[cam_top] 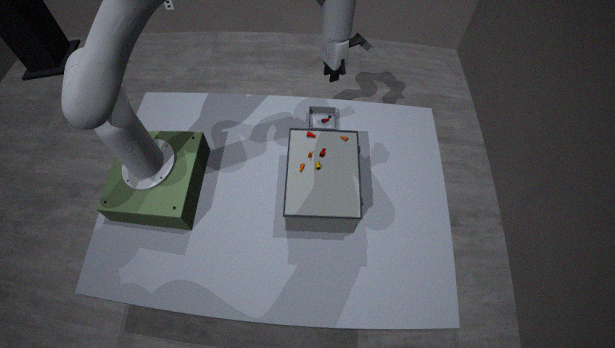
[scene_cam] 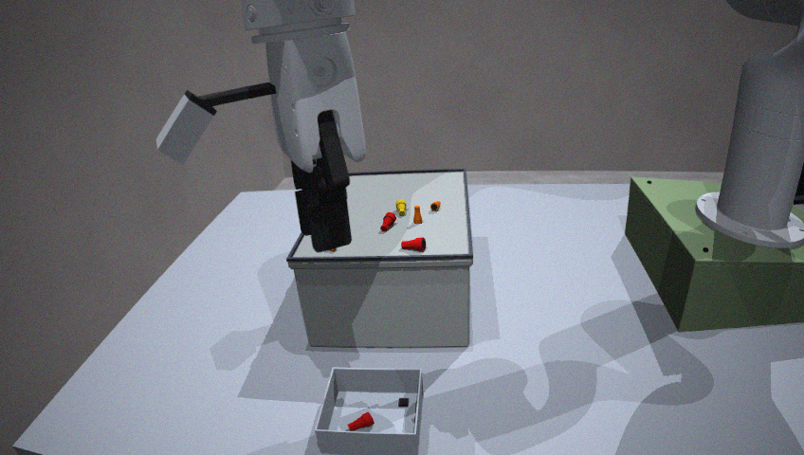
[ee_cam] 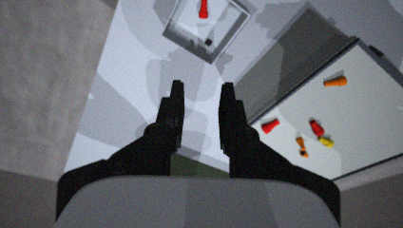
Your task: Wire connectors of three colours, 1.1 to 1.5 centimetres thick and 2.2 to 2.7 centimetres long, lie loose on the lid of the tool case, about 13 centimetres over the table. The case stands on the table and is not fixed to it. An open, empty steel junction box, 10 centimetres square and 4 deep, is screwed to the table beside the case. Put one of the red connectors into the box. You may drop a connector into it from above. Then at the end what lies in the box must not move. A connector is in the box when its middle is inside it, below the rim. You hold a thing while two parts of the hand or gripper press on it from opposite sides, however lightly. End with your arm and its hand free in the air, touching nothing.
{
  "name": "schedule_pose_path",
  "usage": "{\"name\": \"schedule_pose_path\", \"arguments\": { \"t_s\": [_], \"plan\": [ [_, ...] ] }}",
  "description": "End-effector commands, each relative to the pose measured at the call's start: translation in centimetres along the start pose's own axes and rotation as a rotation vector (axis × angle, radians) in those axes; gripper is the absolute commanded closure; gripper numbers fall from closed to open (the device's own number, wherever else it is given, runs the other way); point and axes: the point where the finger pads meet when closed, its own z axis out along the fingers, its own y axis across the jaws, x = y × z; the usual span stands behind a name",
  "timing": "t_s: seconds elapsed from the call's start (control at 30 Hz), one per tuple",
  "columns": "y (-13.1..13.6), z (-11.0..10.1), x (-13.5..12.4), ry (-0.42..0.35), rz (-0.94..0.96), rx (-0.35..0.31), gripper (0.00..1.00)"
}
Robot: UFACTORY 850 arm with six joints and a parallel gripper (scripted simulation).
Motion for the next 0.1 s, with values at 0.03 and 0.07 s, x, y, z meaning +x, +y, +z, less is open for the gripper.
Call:
{"name": "schedule_pose_path", "arguments": {
  "t_s": [0.03,0.07],
  "plan": [
    [0.01,-0.12,0.09,0.002,0.000,0.000,0.70],
    [0.01,-0.12,0.09,0.002,0.000,0.000,0.70]
  ]
}}
